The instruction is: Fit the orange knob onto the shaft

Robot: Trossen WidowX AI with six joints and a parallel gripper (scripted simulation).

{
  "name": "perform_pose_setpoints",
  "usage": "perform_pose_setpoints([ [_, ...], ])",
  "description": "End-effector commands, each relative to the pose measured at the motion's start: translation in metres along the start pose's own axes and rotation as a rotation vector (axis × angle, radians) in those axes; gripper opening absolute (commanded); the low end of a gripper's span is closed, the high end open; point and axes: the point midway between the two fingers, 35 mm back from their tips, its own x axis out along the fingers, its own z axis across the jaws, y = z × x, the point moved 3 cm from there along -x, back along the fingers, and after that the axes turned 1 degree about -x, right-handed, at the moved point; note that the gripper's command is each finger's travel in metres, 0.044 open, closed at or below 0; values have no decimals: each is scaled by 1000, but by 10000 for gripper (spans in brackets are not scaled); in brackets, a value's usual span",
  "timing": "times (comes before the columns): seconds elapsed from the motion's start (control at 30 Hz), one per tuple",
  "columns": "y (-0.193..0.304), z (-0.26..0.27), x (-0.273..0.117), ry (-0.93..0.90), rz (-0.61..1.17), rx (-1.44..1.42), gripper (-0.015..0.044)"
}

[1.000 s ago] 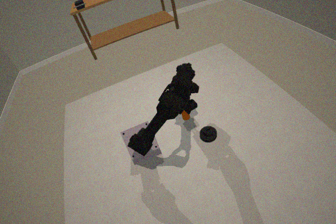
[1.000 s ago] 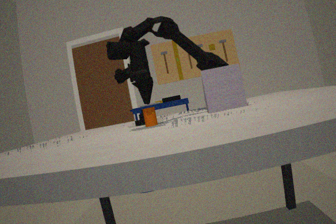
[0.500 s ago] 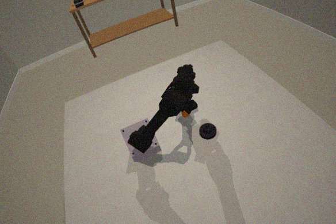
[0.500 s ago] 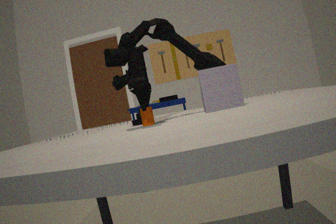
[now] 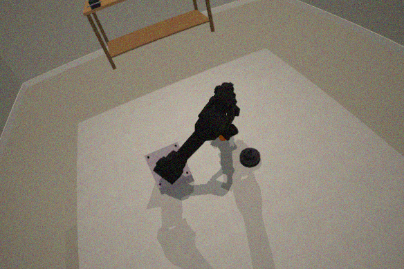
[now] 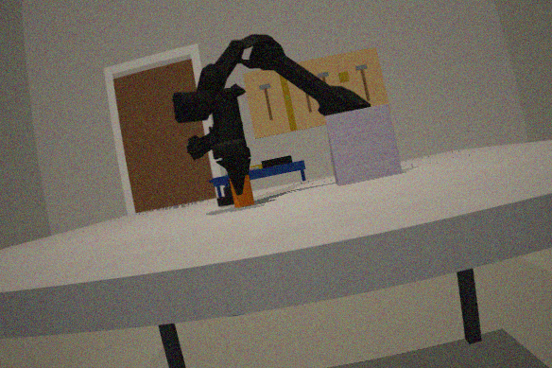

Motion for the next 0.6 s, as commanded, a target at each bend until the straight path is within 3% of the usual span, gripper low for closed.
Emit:
perform_pose_setpoints([
  [0.0, 2, -1, 9, 6, 2, -7, 440],
  [0.23, 3, -1, 17, 7, 2, -7, 440],
  [0.57, 3, -1, 17, 7, 2, -7, 177],
])
